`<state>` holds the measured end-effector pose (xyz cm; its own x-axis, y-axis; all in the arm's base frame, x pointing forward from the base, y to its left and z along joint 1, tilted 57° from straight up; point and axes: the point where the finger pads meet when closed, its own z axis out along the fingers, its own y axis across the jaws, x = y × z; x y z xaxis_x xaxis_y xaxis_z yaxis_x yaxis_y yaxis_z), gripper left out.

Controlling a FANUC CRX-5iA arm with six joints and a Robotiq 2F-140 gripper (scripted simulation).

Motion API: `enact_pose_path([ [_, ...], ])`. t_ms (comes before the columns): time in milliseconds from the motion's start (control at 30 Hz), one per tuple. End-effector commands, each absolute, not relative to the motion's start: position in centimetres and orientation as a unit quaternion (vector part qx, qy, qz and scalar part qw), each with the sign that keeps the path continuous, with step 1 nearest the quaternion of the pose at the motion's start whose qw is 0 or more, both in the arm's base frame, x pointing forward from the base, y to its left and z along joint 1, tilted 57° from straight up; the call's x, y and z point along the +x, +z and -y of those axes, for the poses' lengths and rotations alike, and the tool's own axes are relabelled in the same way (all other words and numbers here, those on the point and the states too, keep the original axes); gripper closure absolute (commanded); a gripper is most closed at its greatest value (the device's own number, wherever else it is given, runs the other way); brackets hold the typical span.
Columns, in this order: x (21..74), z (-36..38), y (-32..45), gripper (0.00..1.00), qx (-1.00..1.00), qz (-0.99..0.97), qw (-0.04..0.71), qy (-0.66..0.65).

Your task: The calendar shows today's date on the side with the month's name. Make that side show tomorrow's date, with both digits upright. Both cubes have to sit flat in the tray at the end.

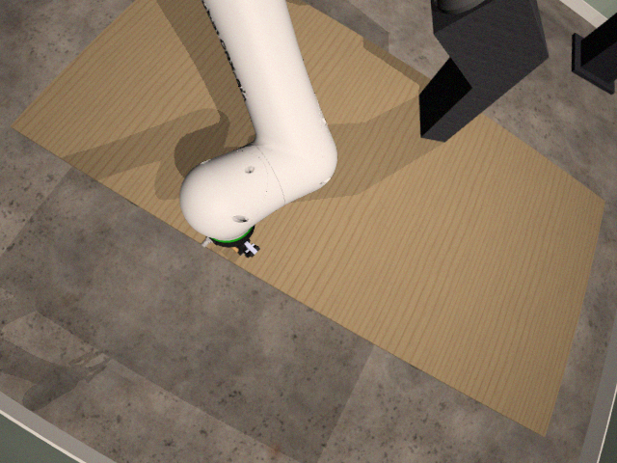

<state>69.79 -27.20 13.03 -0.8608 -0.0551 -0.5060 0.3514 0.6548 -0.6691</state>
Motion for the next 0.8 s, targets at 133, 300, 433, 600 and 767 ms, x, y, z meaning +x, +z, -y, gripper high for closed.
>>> enact_pose_path([
  [133,70.23,28.04,12.42,0.65,0.085,-0.875,0.25,-0.407],
  [300,70.36,28.31,12.23,0.65,0.085,-0.875,0.25,-0.407],
  [433,70.44,28.47,12.11,0.65,0.085,-0.875,0.25,-0.407],
  [600,70.45,28.49,12.09,0.65,0.085,-0.875,0.25,-0.407],
  [767,70.45,28.49,12.09,0.65,0.085,-0.875,0.25,-0.407],
])
